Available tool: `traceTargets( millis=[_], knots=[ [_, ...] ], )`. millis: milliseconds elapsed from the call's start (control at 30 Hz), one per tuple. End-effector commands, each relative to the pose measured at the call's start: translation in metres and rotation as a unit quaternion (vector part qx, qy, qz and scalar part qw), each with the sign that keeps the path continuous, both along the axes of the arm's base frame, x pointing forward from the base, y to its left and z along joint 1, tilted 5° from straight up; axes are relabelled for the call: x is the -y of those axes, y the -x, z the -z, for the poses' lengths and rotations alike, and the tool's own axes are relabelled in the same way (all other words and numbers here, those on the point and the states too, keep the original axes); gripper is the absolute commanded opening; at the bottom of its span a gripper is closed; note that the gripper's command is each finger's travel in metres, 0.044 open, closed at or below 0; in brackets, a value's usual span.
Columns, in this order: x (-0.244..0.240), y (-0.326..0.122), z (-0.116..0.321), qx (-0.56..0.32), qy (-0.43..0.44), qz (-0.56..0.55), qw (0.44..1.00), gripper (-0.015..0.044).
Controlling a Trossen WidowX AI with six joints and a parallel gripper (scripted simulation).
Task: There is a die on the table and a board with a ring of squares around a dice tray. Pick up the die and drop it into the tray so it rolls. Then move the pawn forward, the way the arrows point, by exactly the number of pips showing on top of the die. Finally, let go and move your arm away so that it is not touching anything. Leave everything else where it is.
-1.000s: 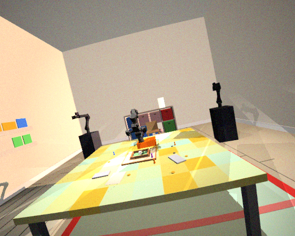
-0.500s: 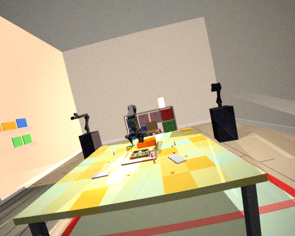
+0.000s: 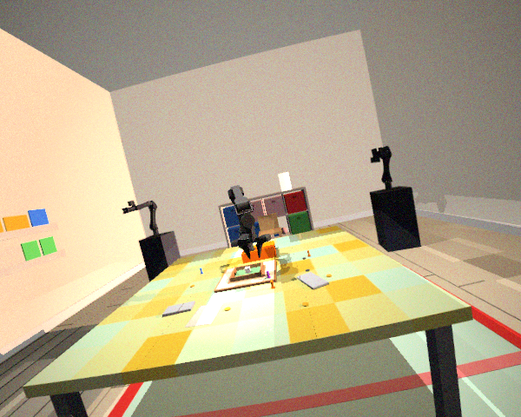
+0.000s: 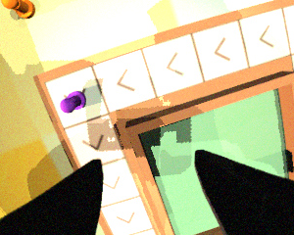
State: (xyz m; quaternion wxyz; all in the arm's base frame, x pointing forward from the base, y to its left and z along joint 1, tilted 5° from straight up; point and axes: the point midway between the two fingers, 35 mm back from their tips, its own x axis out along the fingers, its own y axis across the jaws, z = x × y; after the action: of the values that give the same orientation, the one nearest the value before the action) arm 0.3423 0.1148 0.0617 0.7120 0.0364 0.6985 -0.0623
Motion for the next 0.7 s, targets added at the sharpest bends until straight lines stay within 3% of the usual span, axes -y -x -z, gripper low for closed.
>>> traceTargets(
  millis=[0, 667],
  knots=[
    [-0.045, -0.022, 0.025, -0.019, 0.002, 0.072, 0.997, 0.02],
    [-0.051, -0.03, 0.045, -0.021, 0.003, 0.083, 0.996, 0.02]
  ],
)
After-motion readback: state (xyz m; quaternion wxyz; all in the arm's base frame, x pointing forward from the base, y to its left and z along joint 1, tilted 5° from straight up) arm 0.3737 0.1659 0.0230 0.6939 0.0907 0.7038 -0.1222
